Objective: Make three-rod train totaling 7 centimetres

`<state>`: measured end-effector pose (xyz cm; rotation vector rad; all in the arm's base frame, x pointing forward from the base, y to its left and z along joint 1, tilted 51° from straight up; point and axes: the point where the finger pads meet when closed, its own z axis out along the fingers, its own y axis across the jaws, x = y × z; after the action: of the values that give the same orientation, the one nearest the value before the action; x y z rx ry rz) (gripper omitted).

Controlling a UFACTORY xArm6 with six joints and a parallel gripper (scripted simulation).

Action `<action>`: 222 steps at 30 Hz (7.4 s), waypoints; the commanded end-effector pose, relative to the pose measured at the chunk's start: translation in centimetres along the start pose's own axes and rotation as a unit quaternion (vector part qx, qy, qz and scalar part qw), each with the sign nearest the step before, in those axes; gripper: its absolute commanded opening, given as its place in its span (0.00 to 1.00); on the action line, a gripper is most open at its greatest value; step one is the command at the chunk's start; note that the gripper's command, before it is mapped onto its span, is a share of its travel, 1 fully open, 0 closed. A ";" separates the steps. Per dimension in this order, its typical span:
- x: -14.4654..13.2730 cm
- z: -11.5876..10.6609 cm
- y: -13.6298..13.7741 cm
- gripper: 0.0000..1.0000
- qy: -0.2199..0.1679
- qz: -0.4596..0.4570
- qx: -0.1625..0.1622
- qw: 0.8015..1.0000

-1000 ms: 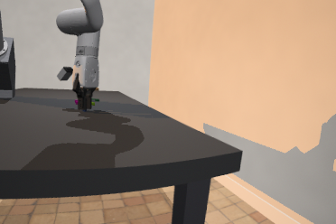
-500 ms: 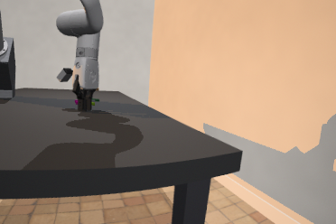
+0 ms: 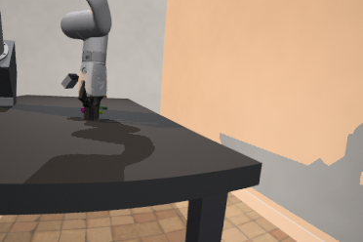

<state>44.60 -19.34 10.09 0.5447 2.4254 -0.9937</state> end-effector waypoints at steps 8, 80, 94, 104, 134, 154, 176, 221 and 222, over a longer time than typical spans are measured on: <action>-0.1 -0.1 0.0 0.24 -0.001 0.000 -0.001 1.000; -0.1 -10.1 0.0 0.04 -0.001 0.000 -0.001 1.000; 6.9 -10.0 1.3 0.04 -0.001 -0.206 0.000 0.978; 10.8 -10.0 1.5 0.04 -0.002 -0.319 0.000 0.948; 10.8 -5.3 1.6 0.04 -0.001 -0.319 0.000 0.948; 10.8 -1.3 1.7 0.04 -0.001 -0.319 0.000 0.948; 10.8 -1.3 1.7 0.04 -0.001 -0.319 0.000 0.948; 10.8 -1.3 1.7 0.04 -0.001 -0.319 0.000 0.948; 10.8 -1.3 1.7 0.04 -0.001 -0.319 0.000 0.948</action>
<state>36.27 -15.35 4.03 -0.2760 2.6514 -1.2272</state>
